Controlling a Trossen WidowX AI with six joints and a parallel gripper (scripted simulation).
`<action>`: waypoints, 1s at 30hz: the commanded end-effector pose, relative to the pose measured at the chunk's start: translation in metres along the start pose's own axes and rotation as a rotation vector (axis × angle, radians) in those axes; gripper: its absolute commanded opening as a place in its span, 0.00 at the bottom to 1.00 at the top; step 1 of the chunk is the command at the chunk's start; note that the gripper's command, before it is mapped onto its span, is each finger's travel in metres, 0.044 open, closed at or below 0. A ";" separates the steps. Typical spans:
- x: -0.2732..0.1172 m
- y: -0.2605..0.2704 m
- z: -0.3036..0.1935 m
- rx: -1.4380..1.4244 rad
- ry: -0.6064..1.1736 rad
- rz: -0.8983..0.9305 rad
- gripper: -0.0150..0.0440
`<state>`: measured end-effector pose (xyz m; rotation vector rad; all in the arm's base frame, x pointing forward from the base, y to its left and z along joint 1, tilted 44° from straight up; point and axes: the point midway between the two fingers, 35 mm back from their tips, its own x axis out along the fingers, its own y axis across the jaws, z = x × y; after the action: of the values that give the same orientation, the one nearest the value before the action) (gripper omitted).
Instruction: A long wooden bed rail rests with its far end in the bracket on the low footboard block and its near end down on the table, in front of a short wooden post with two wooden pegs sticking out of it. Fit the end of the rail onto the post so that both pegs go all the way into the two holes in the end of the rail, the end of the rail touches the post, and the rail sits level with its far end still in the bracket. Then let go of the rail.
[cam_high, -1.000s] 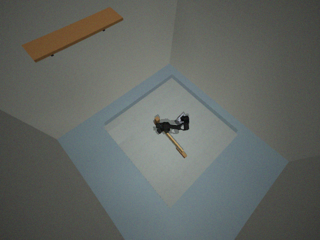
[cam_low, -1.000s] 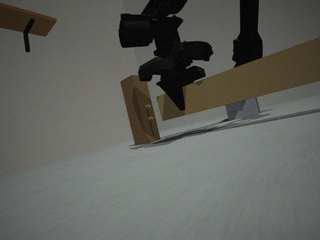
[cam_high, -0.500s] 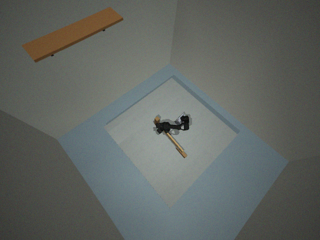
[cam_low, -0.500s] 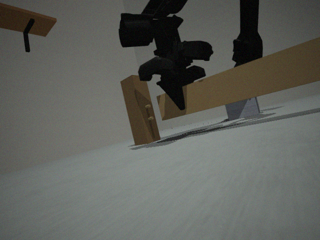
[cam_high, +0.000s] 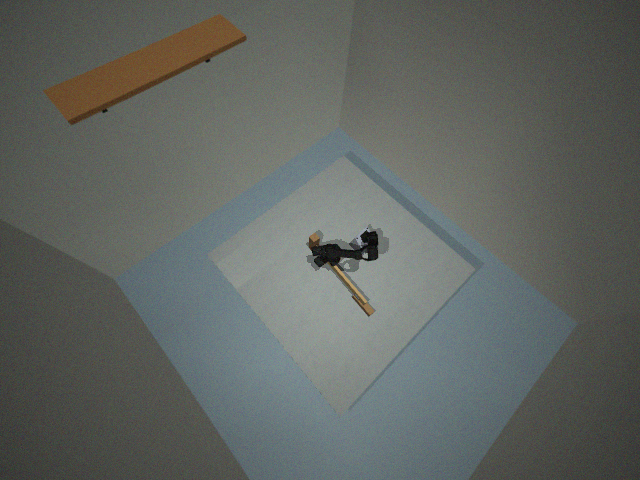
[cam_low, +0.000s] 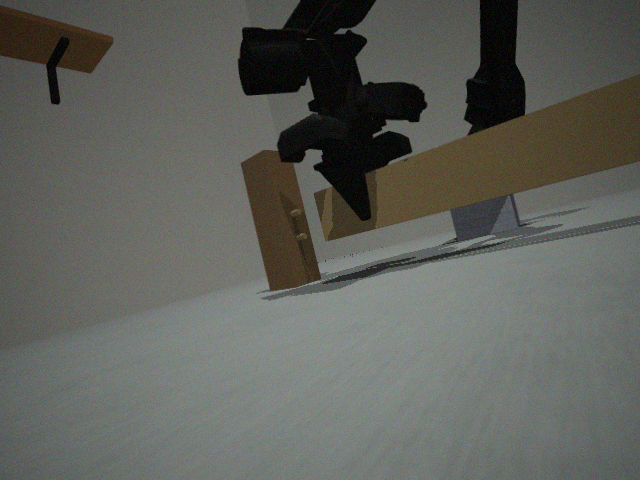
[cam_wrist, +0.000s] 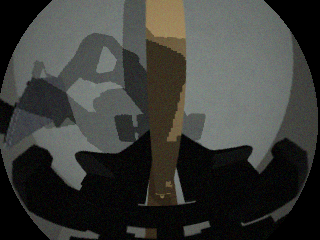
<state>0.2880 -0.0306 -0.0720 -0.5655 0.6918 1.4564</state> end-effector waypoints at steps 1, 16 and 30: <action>-0.001 0.000 -0.002 0.000 0.001 -0.004 0.25; -0.002 -0.001 -0.006 0.000 0.002 -0.004 0.25; -0.004 -0.002 -0.010 0.000 0.002 -0.004 0.25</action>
<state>0.2865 -0.0358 -0.0766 -0.5620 0.6949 1.4617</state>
